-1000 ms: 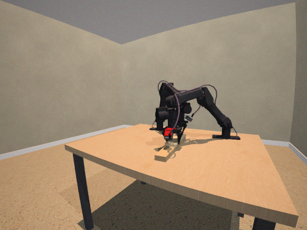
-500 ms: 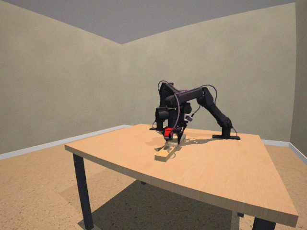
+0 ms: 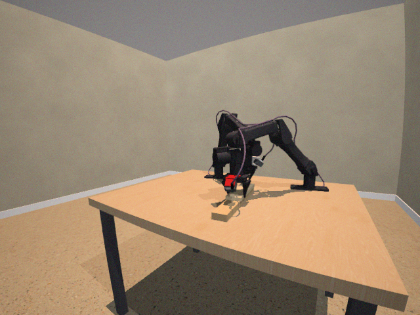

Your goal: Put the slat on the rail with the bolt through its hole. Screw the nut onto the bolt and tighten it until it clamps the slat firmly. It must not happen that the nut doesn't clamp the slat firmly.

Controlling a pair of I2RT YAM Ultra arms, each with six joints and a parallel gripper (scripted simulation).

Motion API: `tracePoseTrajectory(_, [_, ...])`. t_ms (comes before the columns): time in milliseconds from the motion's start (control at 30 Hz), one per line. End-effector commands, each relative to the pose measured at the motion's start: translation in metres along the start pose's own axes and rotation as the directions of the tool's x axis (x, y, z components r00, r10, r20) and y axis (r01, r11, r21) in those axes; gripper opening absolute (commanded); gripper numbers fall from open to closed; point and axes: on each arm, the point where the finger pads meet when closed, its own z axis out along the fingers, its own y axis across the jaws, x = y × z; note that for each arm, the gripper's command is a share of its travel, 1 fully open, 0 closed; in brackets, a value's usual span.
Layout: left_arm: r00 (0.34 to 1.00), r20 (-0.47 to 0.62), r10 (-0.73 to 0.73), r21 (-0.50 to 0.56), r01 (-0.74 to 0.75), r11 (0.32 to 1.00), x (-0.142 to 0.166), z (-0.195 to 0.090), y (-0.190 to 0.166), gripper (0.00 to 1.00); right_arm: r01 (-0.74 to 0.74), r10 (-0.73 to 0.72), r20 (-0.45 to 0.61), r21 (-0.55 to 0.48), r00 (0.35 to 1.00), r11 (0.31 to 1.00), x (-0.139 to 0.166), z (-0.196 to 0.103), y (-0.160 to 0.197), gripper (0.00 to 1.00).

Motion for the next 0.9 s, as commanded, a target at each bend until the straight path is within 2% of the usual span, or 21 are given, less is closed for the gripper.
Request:
tracePoseTrajectory(0, [1.000, 0.011, 0.000, 0.010, 0.000, 1.000, -0.0014, -0.0056, -0.0012, 0.72, 0.000, 0.000, -0.003, 0.015, 1.000, 1.000, 0.0007, -0.0047, -0.0026, 0.17])
tracePoseTrajectory(133, [1.000, 0.011, 0.000, 0.010, 0.000, 1.000, -0.0014, -0.0056, -0.0012, 0.72, 0.000, 0.000, -0.003, 0.015, 1.000, 1.000, 0.0007, -0.0047, -0.0026, 0.12])
tracePoseTrajectory(867, [1.000, 0.011, 0.000, 0.010, 0.000, 1.000, -0.0014, -0.0056, -0.0012, 0.72, 0.000, 0.000, -0.003, 0.015, 1.000, 1.000, 0.0007, -0.0047, -0.0026, 0.12])
